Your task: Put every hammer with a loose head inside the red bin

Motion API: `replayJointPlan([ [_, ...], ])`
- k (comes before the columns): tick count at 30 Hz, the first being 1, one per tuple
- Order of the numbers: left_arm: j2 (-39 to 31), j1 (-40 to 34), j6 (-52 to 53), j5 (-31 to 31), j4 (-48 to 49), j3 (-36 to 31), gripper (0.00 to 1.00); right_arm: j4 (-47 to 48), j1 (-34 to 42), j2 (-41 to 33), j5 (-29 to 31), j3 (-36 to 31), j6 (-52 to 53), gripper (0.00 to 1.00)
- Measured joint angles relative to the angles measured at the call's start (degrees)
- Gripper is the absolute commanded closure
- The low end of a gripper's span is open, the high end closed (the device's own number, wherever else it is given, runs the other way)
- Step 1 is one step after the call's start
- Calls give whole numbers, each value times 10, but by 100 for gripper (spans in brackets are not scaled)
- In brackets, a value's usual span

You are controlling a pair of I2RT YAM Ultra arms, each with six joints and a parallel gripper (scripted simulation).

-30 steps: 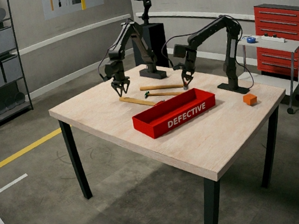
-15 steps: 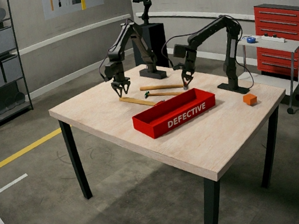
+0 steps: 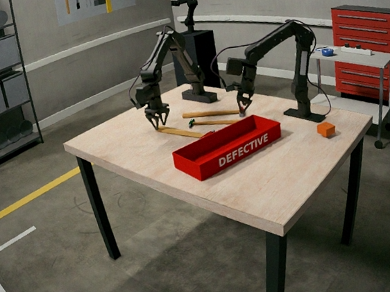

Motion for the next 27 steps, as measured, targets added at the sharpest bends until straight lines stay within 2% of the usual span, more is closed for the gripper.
replayJointPlan([
  [6,0,0,0,0,0,0,0,17,0,6,0,-7,0,46],
  [7,0,0,0,0,0,0,0,18,0,8,0,-9,0,53],
  [9,0,0,0,0,0,0,0,18,0,9,0,-11,0,53],
  [10,0,0,0,0,0,0,0,19,0,9,0,-11,0,57],
  [15,0,0,0,0,0,0,0,20,0,9,0,-11,0,62],
  [16,0,0,0,0,0,0,0,20,0,9,0,-11,0,66],
  [22,0,0,0,0,0,0,0,20,0,9,0,-11,0,69],
  [26,0,0,0,0,0,0,0,20,0,9,0,-11,0,74],
  [27,0,0,0,0,0,0,0,20,0,9,0,-11,0,86],
])
